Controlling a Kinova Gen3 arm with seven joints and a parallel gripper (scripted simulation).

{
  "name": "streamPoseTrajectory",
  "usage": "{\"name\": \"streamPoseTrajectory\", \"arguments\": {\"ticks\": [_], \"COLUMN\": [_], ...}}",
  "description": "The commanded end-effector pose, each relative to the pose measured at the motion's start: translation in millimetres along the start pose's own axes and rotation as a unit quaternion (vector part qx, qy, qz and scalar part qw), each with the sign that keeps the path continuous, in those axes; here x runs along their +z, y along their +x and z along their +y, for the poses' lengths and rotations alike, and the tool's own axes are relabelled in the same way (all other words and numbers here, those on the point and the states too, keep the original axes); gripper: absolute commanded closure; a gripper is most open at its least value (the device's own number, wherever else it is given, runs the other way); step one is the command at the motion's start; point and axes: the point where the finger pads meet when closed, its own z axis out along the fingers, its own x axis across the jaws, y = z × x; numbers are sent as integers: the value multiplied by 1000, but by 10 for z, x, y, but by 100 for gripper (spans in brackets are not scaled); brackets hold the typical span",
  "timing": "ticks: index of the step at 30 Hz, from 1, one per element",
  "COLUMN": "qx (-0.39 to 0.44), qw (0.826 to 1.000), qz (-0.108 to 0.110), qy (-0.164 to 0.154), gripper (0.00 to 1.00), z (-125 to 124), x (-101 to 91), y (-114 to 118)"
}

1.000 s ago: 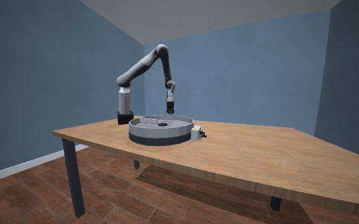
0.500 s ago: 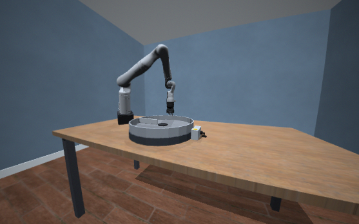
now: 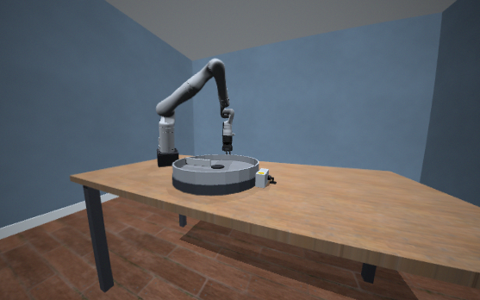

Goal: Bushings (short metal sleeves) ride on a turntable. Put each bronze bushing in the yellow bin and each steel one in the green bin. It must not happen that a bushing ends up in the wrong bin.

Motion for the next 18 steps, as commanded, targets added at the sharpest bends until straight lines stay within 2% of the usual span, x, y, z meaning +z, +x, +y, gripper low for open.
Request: {"name": "streamPoseTrajectory", "arguments": {"ticks": [1, 18], "qx": [0, 0], "qw": [1000, 1000], "qz": [2, 2], "qy": [1, 1], "gripper": [53, 53], "z": [-4, -4], "x": [-15, -68], "y": [11, 10]}}
